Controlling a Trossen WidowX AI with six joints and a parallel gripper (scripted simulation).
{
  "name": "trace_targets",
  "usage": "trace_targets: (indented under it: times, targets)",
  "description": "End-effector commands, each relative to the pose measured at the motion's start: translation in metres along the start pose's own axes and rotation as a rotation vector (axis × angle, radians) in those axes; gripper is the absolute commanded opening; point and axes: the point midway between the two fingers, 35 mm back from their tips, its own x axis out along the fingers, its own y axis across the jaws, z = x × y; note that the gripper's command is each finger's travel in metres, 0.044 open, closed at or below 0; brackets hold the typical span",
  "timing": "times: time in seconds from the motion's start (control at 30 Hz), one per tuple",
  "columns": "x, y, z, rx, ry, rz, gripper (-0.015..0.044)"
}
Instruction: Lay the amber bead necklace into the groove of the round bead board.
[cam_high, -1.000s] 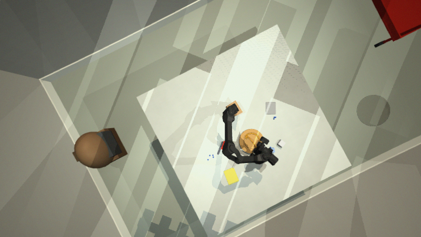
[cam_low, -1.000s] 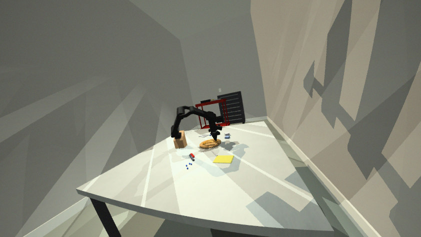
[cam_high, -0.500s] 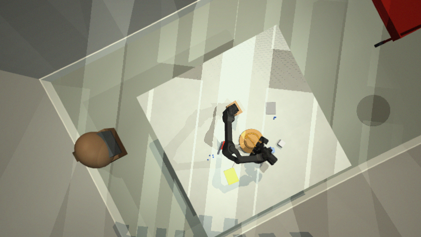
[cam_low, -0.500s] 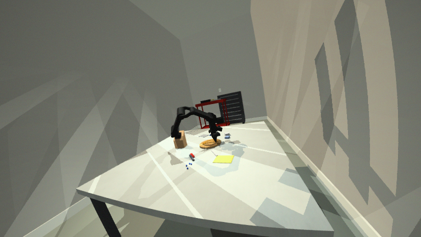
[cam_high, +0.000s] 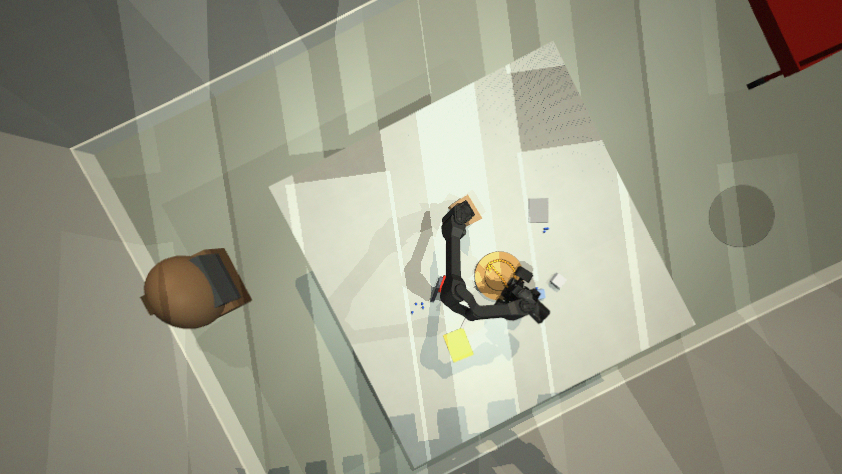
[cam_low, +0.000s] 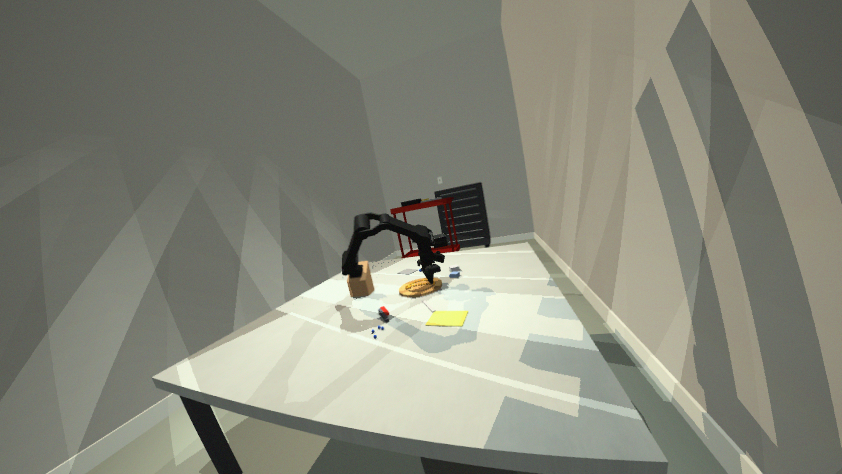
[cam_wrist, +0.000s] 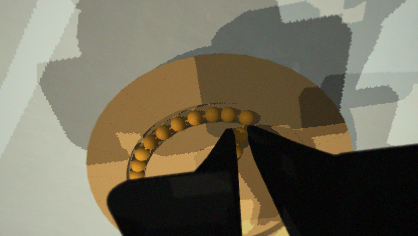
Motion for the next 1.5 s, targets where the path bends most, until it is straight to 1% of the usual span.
trace_targets:
  times: [0.0,0.6,0.8,0.97,1.2,1.47]
  targets:
    - [-0.001,0.0,0.0,0.0,-0.001,0.0,0.0]
    - [-0.006,0.0,0.0,-0.004,-0.001,-0.006,0.0]
    - [-0.006,-0.015,0.004,-0.003,-0.001,-0.007,0.0]
    - [-0.006,-0.017,0.005,-0.003,-0.001,-0.007,0.0]
    - [0.001,-0.017,0.005,-0.003,0.0,-0.007,0.0]
    - [-0.002,-0.016,0.005,0.0,-0.003,-0.001,0.021]
